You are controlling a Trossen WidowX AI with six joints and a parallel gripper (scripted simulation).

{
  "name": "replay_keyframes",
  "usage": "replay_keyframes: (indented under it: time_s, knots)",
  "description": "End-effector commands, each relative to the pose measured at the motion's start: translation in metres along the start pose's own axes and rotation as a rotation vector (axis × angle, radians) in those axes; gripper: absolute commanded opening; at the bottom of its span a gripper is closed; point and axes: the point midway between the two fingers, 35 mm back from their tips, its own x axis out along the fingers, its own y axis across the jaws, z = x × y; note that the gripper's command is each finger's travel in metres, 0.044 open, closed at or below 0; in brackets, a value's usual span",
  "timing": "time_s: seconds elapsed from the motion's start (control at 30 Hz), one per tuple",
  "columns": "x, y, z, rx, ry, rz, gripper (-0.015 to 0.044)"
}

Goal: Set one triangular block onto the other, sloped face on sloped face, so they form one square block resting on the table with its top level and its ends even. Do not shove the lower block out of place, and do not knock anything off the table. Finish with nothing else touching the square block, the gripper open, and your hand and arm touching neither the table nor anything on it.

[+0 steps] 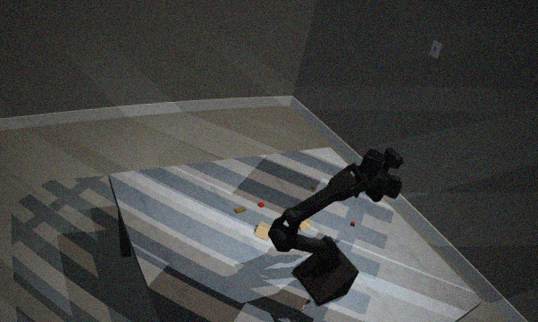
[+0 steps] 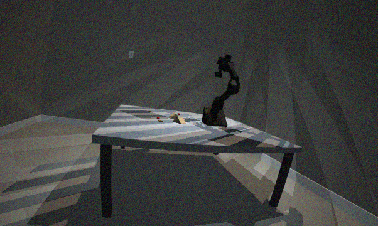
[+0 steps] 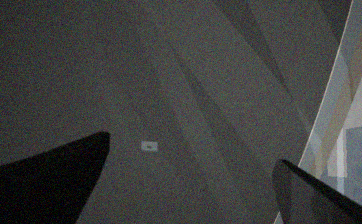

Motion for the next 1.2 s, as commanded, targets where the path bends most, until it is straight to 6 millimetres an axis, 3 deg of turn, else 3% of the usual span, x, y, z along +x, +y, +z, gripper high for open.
replay_keyframes:
  time_s: [0.0, 0.1, 0.2, 0.47, 0.83, 1.17]
  knots:
    - [0.001, -0.001, -0.002, -0.012, 0.005, -0.004, 0.0426]
    - [0.011, -0.011, -0.026, -0.197, 0.084, -0.064, 0.044]
    - [0.025, -0.033, -0.069, -0.531, 0.245, -0.147, 0.044]
    - [0.037, -0.089, -0.154, -1.36, 0.681, -0.182, 0.044]
    - [0.027, -0.147, -0.218, -2.009, 1.154, -0.004, 0.044]
    - [0.006, -0.204, -0.264, -2.452, 1.624, 0.363, 0.044]
